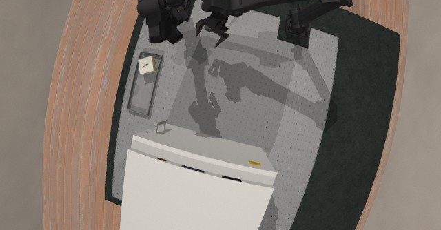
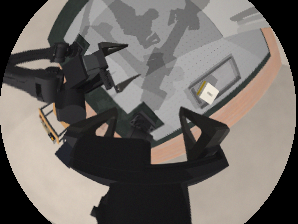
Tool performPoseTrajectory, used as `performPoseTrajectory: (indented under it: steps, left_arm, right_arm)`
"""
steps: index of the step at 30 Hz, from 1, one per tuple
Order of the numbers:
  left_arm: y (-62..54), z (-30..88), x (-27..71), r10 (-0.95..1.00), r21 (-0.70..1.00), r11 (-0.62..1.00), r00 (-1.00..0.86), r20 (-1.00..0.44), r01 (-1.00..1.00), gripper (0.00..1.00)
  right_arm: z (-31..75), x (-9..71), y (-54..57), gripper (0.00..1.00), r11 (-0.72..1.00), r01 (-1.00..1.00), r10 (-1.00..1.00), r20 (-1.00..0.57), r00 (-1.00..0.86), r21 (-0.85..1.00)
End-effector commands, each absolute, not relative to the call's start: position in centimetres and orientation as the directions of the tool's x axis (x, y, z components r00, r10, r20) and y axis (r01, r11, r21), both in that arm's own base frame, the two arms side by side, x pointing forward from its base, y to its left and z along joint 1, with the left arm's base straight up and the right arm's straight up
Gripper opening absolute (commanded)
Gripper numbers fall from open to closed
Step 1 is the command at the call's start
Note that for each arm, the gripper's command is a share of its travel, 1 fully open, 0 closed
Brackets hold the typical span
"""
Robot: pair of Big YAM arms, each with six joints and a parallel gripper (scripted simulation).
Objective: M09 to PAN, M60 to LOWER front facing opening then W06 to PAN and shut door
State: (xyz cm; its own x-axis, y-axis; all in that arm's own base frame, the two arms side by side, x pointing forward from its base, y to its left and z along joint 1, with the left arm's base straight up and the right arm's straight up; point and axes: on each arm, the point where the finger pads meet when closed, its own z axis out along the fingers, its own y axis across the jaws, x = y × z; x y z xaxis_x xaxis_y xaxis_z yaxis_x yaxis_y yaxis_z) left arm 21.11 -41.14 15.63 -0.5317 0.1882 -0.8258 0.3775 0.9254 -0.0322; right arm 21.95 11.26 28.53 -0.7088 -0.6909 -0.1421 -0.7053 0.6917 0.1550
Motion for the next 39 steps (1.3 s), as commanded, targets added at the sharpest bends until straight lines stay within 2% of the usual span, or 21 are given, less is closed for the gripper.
performPoseTrajectory:
  steps: [1,17,18,22,23,31,39]
  left_arm:
    - [-41.5,16.3,21.2,0.176,-0.044,0.925,-0.528,-0.831,0.377,1.0]
    - [-41.5,16.3,21.2,0.176,-0.044,0.925,-0.528,-0.831,0.377,1.0]
    - [-41.3,17.4,21.8,0.131,-0.086,0.922,-0.515,-0.847,0.376,0.0]
    - [-41.6,19.3,22.4,0.035,-0.182,0.905,-0.493,-0.869,0.384,0.0]
    - [-43.4,22.8,23.0,-0.016,-0.228,0.893,-0.479,-0.877,0.387,0.0]
    - [-43.8,25.4,24.2,0.024,-0.191,0.903,-0.489,-0.872,0.385,0.0]
    - [-42.2,26.5,24.6,-0.079,-0.279,0.872,-0.448,-0.891,0.402,0.0]
  right_arm:
    - [29.0,22.2,11.4,1.0,0.69,-0.708,-0.69,-0.159,-0.706,0.149]
    - [29.0,22.2,11.4,1.0,0.69,-0.708,-0.69,-0.159,-0.706,0.149]
    - [28.9,22.6,11.3,0.3,0.712,-0.692,-0.668,-0.187,-0.72,0.12]
    - [27.8,24.2,11.1,0.3,0.769,-0.637,-0.611,-0.245,-0.753,0.042]
    - [27.6,24.6,11.0,0.3,0.785,-0.619,-0.593,-0.261,-0.762,0.025]
    - [25.9,27.7,10.1,0.3,0.89,-0.45,-0.44,-0.403,-0.802,-0.075]
    - [25.2,29.9,9.4,0.3,0.948,-0.304,-0.309,-0.523,-0.794,-0.099]
